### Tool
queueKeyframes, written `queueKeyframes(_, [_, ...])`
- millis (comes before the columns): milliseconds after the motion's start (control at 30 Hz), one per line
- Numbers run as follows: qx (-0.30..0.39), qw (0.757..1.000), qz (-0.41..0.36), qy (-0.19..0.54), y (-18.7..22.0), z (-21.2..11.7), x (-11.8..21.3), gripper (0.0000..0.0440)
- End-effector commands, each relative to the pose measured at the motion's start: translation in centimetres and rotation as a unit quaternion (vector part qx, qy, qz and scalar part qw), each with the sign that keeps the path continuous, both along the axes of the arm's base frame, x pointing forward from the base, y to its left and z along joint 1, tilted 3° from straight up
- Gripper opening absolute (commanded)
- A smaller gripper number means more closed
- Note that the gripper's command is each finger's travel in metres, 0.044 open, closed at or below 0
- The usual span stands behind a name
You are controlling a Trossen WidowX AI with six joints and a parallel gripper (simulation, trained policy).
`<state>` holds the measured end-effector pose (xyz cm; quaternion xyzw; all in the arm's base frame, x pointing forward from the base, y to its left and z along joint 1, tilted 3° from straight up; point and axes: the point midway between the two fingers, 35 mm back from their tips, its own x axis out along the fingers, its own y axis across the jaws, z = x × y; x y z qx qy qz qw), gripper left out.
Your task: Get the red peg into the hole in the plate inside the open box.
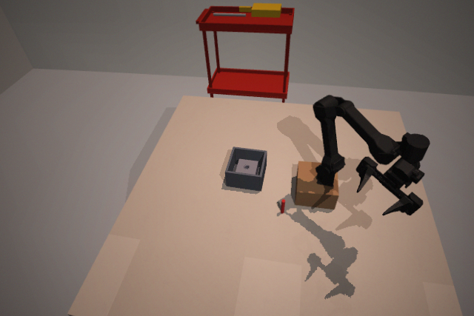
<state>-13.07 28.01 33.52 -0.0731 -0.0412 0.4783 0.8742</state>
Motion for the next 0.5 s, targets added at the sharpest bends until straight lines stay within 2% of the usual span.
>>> queueKeyframes(0, [0.003,1.0,0.002,0.004,0.3,0.2,0.1,0.0416])
queueKeyframes(100, [0.014,1.0,0.004,0.018,1.7,1.0,1.2,0.0433])
queueKeyframes(467, [0.018,0.997,-0.009,0.078,8.1,0.5,9.3,0.0424])
